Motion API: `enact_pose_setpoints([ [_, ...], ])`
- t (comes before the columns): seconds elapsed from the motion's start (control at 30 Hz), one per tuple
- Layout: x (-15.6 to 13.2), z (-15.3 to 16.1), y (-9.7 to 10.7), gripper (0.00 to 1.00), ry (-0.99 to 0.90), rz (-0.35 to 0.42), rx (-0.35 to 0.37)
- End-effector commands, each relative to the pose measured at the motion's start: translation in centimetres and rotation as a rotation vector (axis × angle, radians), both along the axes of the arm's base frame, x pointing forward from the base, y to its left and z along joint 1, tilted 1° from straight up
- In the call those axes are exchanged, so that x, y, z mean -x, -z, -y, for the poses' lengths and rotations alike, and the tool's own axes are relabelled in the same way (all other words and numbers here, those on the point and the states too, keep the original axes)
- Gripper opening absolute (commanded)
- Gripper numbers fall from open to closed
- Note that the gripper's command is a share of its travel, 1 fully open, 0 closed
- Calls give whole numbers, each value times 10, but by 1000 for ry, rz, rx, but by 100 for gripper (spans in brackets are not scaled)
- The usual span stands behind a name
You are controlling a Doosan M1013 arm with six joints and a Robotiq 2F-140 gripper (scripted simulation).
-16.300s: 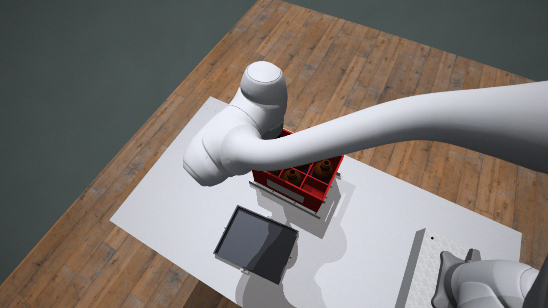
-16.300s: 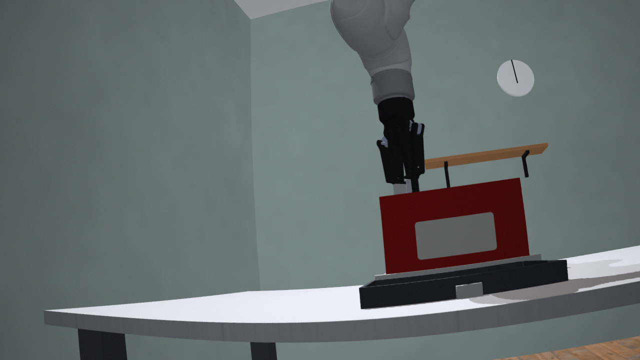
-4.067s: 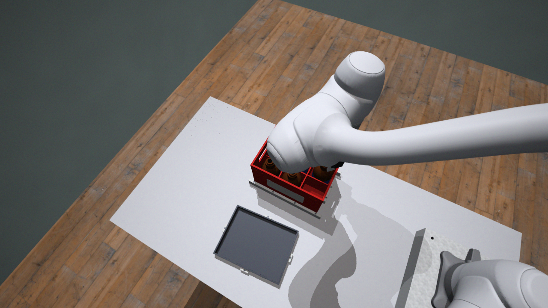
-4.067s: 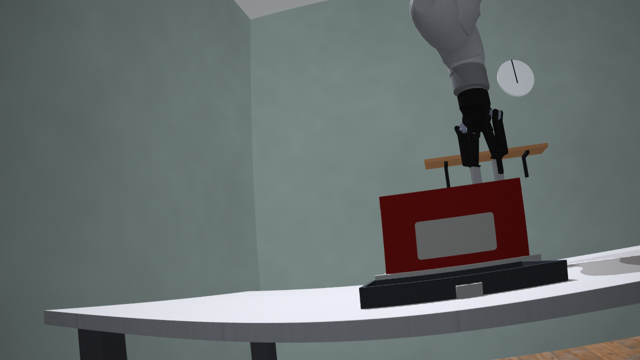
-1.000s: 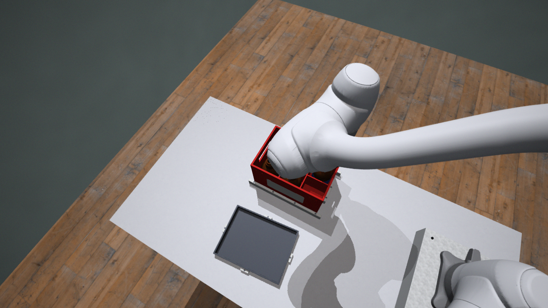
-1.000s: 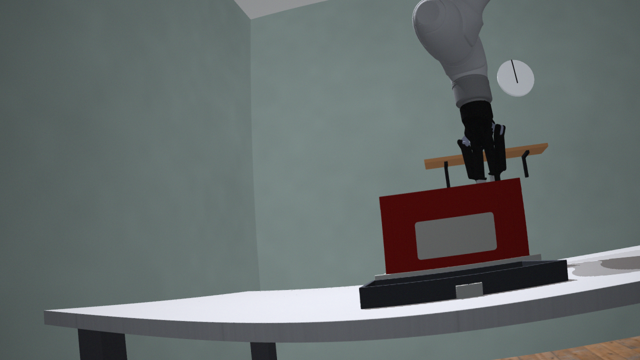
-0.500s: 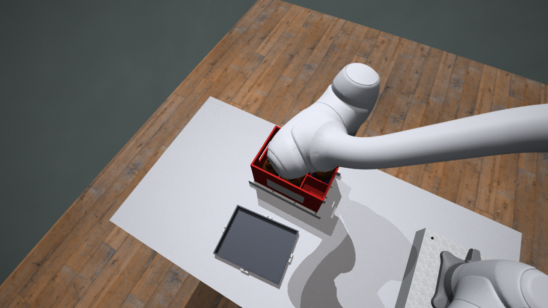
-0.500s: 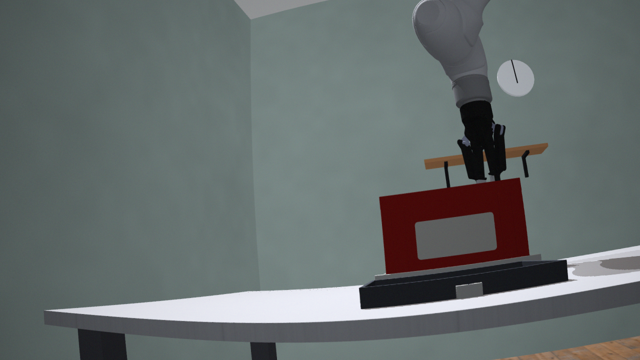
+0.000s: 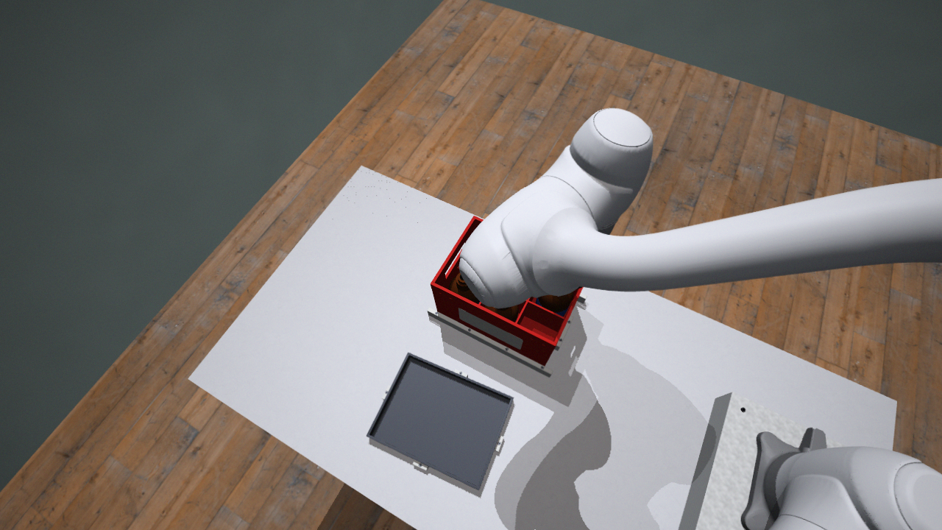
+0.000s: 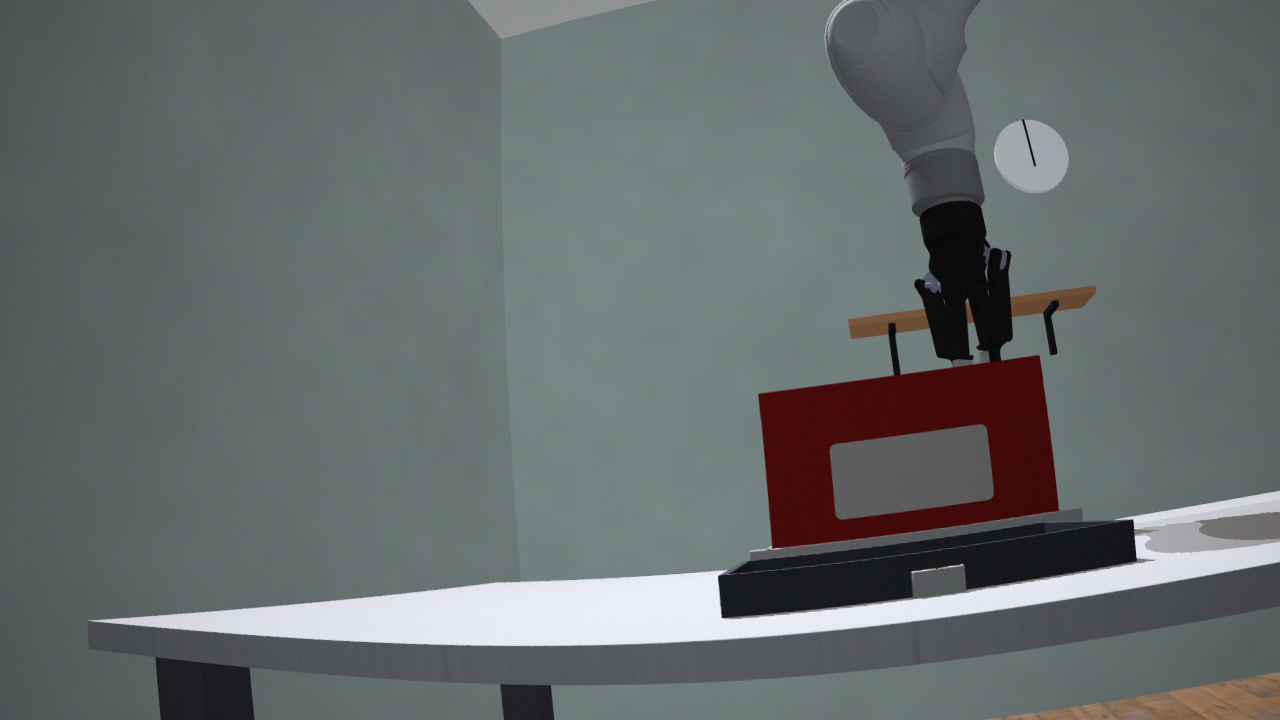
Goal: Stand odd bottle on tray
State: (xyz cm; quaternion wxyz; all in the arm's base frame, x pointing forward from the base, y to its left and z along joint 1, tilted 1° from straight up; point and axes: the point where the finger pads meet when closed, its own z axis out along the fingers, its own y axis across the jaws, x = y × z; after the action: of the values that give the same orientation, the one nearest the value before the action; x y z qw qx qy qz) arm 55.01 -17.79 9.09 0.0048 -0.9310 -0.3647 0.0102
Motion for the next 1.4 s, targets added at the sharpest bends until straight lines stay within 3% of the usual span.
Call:
enact_pose_setpoints([
  [0.0, 0, 0, 0, 0, 0, 0, 0],
  [0.7, 0, 0, 0, 0, 0, 0, 0],
  [0.73, 0, 0, 0, 38, 0, 0, 0],
  [1.37, 0, 0, 0, 38, 0, 0, 0],
])
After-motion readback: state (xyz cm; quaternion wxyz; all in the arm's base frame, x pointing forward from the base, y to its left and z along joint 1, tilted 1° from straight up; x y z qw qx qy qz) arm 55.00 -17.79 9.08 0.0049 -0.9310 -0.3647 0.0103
